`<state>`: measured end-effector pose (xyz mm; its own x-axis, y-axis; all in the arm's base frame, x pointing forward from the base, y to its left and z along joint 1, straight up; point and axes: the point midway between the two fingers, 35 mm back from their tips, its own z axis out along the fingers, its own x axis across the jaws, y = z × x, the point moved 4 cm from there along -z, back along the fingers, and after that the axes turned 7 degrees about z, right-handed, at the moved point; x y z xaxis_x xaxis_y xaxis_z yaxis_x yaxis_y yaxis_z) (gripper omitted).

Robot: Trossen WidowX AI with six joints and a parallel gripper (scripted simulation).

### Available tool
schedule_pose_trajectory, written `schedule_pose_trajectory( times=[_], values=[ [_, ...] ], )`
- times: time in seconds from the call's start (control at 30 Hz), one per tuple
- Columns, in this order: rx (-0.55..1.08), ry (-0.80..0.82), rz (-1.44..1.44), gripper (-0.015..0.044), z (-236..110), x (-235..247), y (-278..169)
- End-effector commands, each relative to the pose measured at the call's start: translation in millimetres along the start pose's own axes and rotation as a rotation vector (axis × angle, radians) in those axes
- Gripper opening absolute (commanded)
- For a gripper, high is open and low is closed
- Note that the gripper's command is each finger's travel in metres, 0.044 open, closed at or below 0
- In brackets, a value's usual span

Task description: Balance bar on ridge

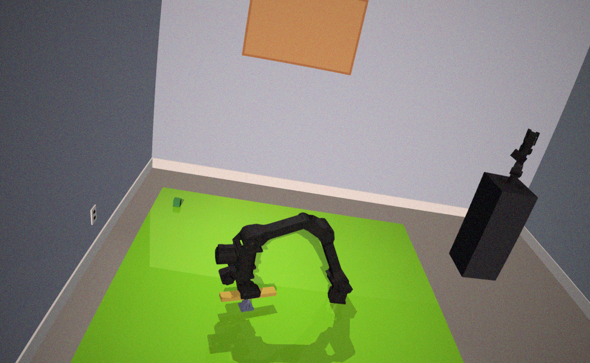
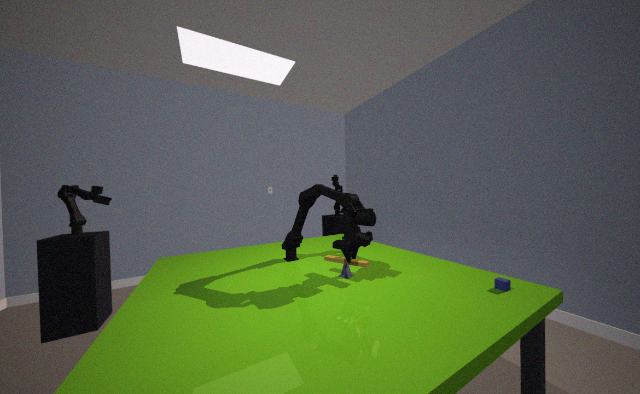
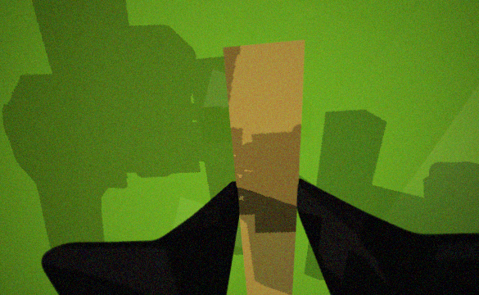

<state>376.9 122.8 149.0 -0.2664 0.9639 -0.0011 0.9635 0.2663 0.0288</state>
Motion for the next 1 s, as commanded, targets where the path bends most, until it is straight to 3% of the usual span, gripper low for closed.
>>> schedule_pose_trajectory(
  times=[0.0, 0.97],
  values=[
    [-0.001, 0.003, -0.003, 0.0, 0.2, 0.3, 0.2],
    [-0.001, 0.003, -0.003, 0.0, 2.7, 0.3, -0.1]
  ],
)
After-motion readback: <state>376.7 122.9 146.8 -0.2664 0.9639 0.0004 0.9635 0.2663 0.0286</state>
